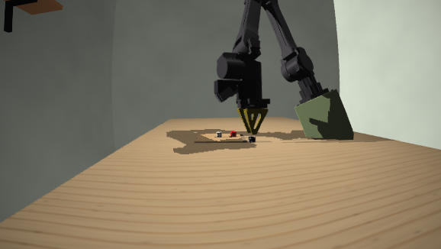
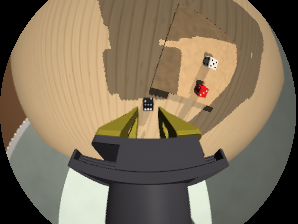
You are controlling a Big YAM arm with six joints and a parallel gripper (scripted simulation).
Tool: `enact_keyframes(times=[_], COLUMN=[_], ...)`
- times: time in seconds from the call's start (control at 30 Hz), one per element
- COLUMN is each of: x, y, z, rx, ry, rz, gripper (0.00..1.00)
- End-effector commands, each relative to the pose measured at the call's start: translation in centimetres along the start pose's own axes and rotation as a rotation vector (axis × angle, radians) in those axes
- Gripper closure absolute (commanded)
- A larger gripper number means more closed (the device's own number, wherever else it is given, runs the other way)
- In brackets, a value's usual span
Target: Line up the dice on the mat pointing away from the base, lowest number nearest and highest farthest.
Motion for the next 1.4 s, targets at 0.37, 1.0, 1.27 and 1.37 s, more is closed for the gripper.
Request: enact_keyframes(times=[0.37,1.0,1.27,1.37], x=[-0.6,-2.4,-2.2,-2.2], y=[-0.4,-0.3,-0.5,-0.5], z=[-0.9,-0.3,-0.7,-0.7], rx=[-0.009,-0.006,-0.011,-0.012], ry=[-0.020,-0.010,-0.024,-0.024], rz=[0.001,0.002,0.003,0.003], gripper=[0.70,0.70,0.70,0.70])
Point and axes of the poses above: the point where the finger pads meet when closed, its own x axis back along the fingers, its own y axis across the jaws, z = x × y, the point moved 10 cm from there along x, back along the fingers, and after that the axes turned 15 degrees about x, right-handed, at the moved point
